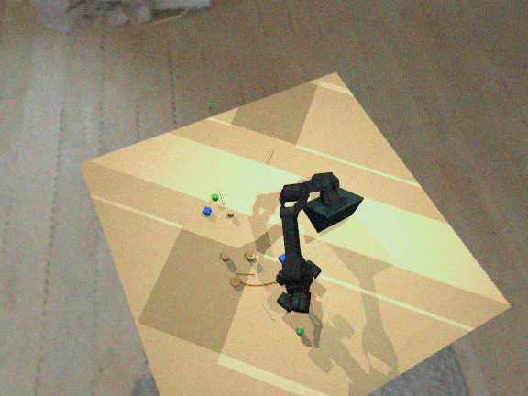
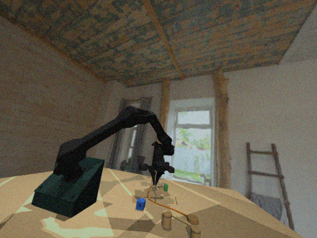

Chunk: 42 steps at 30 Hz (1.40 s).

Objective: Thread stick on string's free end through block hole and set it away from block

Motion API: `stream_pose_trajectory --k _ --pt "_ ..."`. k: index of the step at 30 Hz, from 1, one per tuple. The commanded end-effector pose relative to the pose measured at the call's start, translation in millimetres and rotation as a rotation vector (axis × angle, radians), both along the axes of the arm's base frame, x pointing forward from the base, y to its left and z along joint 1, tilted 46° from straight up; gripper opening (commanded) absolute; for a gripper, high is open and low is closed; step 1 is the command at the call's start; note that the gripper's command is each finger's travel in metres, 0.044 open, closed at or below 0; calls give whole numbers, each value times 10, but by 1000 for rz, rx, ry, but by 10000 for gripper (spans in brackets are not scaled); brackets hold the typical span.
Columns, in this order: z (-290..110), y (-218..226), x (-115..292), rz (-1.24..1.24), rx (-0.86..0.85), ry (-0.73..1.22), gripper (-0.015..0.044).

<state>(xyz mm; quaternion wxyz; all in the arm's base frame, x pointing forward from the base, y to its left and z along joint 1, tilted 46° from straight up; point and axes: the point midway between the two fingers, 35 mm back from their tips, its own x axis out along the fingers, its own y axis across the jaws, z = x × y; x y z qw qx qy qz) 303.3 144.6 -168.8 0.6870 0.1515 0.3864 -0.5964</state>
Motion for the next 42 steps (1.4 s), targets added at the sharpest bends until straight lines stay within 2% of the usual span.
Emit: stream_pose_trajectory --k 1,8,42 --pt "19 1 65 -114 1 -122 0" --pt "32 -19 114 -258 -1 -264 0" --pt "-197 241 151 -258 3 -264 0"
